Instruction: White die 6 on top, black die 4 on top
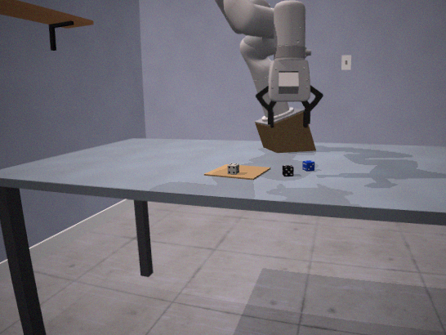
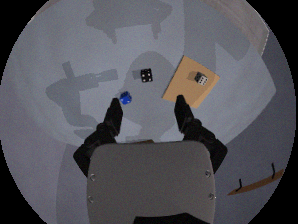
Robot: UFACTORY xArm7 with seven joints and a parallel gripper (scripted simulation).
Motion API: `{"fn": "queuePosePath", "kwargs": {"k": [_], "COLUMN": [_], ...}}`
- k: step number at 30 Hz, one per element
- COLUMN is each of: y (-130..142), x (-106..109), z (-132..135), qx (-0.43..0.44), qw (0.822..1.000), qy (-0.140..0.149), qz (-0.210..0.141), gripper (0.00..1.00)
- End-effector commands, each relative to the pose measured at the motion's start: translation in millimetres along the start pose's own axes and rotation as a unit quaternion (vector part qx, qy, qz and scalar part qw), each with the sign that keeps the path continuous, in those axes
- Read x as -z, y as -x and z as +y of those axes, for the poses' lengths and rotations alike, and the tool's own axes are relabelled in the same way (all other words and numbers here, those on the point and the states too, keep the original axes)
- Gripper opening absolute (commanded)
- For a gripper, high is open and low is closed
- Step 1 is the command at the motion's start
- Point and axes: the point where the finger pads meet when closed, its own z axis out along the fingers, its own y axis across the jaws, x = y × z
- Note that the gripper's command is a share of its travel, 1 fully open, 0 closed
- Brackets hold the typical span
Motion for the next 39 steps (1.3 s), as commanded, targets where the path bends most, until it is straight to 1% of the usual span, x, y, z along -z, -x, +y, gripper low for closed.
{"fn": "queuePosePath", "kwargs": {"k": [1,5,9,11,14,16,17,18,19,20,23,26,28,30,32,33,34,35,36,37,38,39], "y": [-1.6,-1.6,-1.0,-1.0,0.1,1.1,1.3,1.9,1.9,2.6,3.8,5.0,5.0,6.4,6.6,7.3,7.5,8.1,8.2,8.9,9.0,9.7], "x": [1.5,1.4,-0.3,-0.3,-3.7,-6.5,-6.8,-8.5,-8.6,-10.6,-13.7,-16.7,-16.7,-20.3,-20.9,-22.4,-22.8,-24.3,-24.7,-26.2,-26.5,-28.1], "z": [-0.5,-0.5,-0.7,-0.7,-0.9,-1.0,-1.0,-1.1,-1.1,-1.1,-1.2,-1.2,-1.2,-1.2,-1.2,-1.2,-1.2,-1.1,-1.1,-1.0,-1.0,-1.0], "qx": [0.000,-0.001,-0.032,-0.032,-0.093,-0.144,-0.150,-0.182,-0.184,-0.219,-0.276,-0.333,-0.333,-0.398,-0.409,-0.437,-0.444,-0.472,-0.478,-0.506,-0.510,-0.538], "qw": [1.000,1.000,0.999,0.999,0.996,0.990,0.989,0.983,0.983,0.976,0.961,0.943,0.943,0.917,0.913,0.900,0.896,0.882,0.878,0.863,0.860,0.843], "qy": [0.000,0.000,0.000,0.000,-0.001,-0.001,-0.001,-0.001,-0.001,-0.001,-0.001,-0.001,-0.001,-0.001,-0.001,-0.001,-0.001,-0.001,-0.001,-0.001,-0.001,-0.001], "qz": [0.002,0.002,0.002,0.002,0.002,0.002,0.002,0.001,0.001,0.001,0.001,0.001,0.001,0.001,0.001,0.001,0.001,0.001,0.001,0.001,0.001,0.001], "gripper": [1.00,1.00,1.00,1.00,1.00,1.00,1.00,1.00,1.00,1.00,1.00,1.00,1.00,1.00,1.00,1.00,1.00,1.00,1.00,1.00,1.00,1.00]}}
